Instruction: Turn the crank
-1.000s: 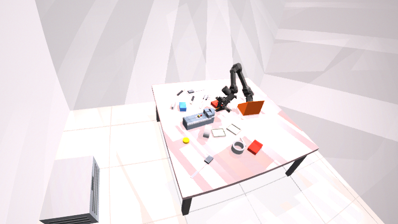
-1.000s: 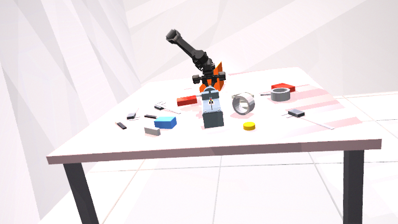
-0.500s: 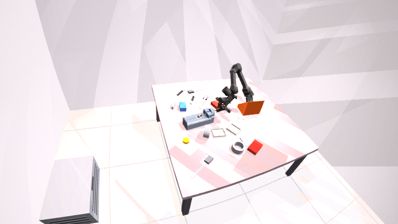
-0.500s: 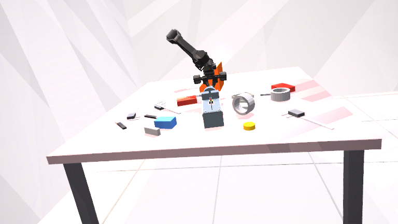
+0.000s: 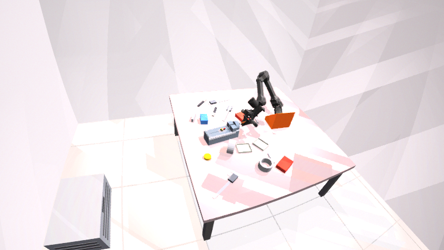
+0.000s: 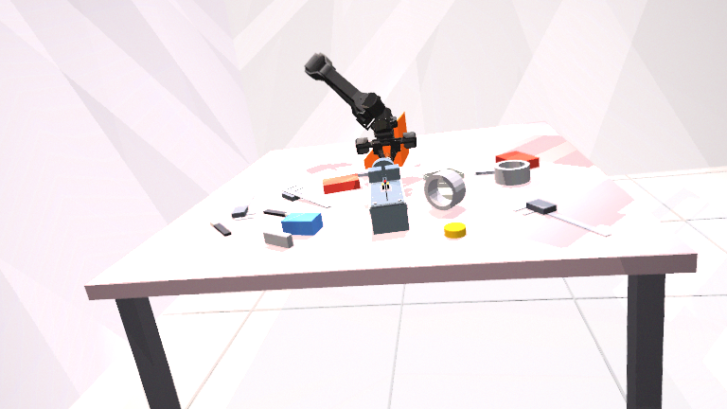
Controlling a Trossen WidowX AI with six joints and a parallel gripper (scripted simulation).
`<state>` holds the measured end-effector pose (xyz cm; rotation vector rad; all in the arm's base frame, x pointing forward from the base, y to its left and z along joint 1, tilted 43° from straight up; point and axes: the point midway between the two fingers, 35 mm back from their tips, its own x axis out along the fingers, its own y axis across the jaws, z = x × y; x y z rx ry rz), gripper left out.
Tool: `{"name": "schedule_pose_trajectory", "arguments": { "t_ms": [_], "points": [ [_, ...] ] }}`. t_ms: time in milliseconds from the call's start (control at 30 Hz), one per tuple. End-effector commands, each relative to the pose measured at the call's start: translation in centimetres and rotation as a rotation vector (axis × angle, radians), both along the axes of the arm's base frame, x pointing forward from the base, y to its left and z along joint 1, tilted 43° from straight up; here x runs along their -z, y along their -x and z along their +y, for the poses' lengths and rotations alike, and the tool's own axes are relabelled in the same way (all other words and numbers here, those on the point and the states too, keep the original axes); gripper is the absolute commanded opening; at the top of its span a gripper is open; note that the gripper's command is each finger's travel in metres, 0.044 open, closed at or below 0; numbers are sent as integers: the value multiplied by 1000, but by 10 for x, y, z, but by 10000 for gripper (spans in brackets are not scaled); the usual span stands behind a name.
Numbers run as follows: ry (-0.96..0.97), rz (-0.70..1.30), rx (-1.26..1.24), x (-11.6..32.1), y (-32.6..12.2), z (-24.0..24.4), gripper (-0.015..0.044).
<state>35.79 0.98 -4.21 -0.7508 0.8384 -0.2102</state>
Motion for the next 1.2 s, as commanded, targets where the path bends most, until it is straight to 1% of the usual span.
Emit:
{"name": "schedule_pose_trajectory", "arguments": {
  "t_ms": [0, 567, 1167],
  "points": [
    [-10, 16, -11, 9, 1, 2, 0],
    [-10, 16, -11, 25, 3, -4, 0],
    [-8, 16, -11, 37, 3, -23, 0]
  ]
}}
